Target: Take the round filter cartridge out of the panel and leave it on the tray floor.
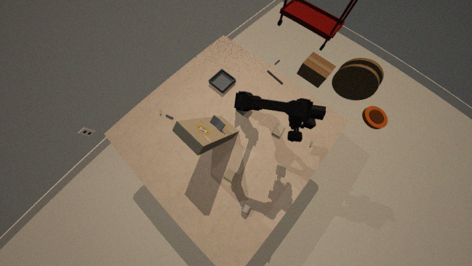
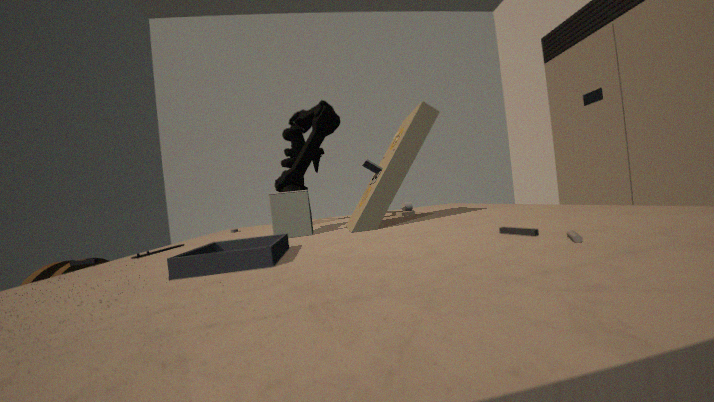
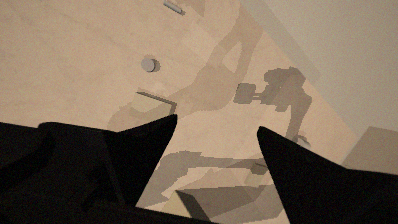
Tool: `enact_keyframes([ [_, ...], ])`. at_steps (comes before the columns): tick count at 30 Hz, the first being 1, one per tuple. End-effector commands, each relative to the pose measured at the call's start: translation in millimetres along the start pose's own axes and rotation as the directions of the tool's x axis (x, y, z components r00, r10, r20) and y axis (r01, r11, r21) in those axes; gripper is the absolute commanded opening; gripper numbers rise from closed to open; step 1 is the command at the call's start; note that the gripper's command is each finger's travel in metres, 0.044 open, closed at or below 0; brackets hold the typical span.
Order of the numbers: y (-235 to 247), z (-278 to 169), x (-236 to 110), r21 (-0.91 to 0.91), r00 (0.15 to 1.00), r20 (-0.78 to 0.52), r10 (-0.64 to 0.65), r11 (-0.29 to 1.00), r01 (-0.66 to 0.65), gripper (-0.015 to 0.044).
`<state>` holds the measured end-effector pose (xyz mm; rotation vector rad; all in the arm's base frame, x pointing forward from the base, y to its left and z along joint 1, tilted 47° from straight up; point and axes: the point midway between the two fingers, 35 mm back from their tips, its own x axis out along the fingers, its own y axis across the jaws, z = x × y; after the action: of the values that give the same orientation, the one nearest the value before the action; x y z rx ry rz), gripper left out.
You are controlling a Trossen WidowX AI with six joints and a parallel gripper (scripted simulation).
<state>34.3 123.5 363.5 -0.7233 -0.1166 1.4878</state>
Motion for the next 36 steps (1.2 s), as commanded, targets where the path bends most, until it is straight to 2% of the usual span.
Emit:
enact_keyframes([
  [1, 0, 0, 0, 0.002, 1.000, -0.002, -0.001, 1.000, 0.001, 0.0374],
  [5, 3, -2, 4, 0.050, 0.998, -0.054, -0.023, 0.998, 0.025, 0.0269],
  [11, 5, -8, 21, 0.200, 0.976, -0.204, -0.074, 0.973, 0.115, 0.0111],
  [12, 5, -10, 25, 0.226, 0.970, -0.228, -0.080, 0.965, 0.133, 0.0100],
  [18, -3, -24, 47, 0.384, 0.924, -0.367, -0.105, 0.888, 0.253, 0.0100],
  [24, -21, -48, 68, 0.530, 0.869, -0.484, -0.107, 0.754, 0.388, 0.0100],
  [30, -47, -80, 83, 0.648, 0.815, -0.572, -0.093, 0.558, 0.519, 0.0100],
  [36, -77, -121, 85, 0.724, 0.773, -0.630, -0.075, 0.304, 0.619, 0.0100],
])
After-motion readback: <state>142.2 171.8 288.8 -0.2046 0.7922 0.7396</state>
